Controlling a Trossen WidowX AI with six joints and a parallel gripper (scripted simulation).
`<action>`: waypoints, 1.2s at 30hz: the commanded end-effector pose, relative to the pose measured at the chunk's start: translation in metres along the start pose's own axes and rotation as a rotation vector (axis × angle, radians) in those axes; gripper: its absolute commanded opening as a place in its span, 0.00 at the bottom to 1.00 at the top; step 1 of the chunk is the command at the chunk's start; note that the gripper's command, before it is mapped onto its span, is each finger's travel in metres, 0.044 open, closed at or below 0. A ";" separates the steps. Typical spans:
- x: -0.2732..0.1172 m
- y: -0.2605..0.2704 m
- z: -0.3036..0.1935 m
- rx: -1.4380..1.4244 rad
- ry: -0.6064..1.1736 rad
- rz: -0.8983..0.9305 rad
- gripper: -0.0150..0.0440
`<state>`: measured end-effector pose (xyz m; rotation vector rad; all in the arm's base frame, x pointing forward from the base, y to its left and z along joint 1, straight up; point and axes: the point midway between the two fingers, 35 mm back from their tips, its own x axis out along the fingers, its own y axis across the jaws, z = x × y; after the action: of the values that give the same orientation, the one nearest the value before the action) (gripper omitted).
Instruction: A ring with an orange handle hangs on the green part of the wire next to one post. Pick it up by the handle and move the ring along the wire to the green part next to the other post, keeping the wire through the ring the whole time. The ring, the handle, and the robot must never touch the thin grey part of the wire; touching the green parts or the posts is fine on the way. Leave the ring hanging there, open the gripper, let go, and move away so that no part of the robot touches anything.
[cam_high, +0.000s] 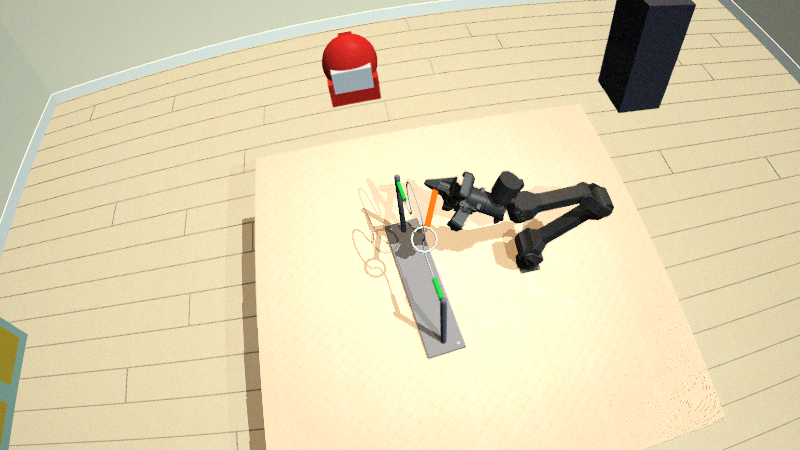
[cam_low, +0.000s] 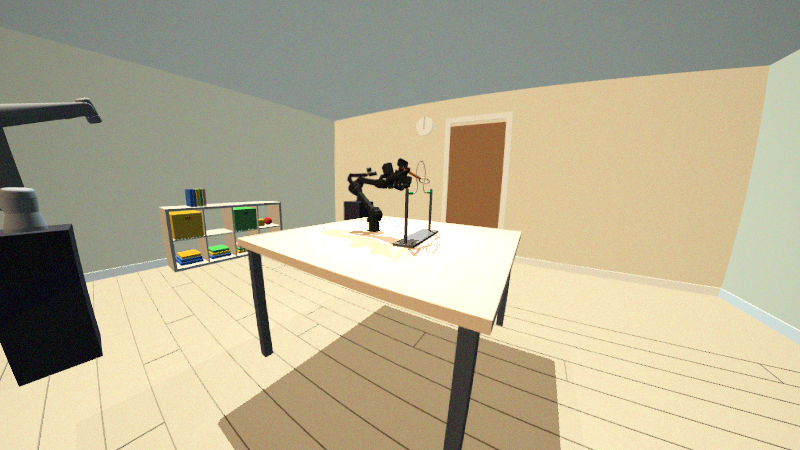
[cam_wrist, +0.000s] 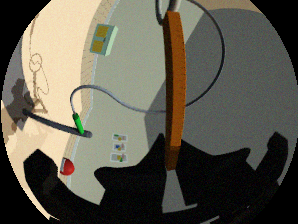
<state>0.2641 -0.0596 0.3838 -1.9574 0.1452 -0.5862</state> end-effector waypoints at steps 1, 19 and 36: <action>0.000 0.004 0.000 -0.004 -0.003 -0.001 0.00; -0.006 0.046 0.002 0.181 0.019 0.122 0.00; -0.026 0.103 0.023 0.519 0.055 0.345 0.00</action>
<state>0.2689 -0.0785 0.2874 -1.4355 0.3058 -0.4141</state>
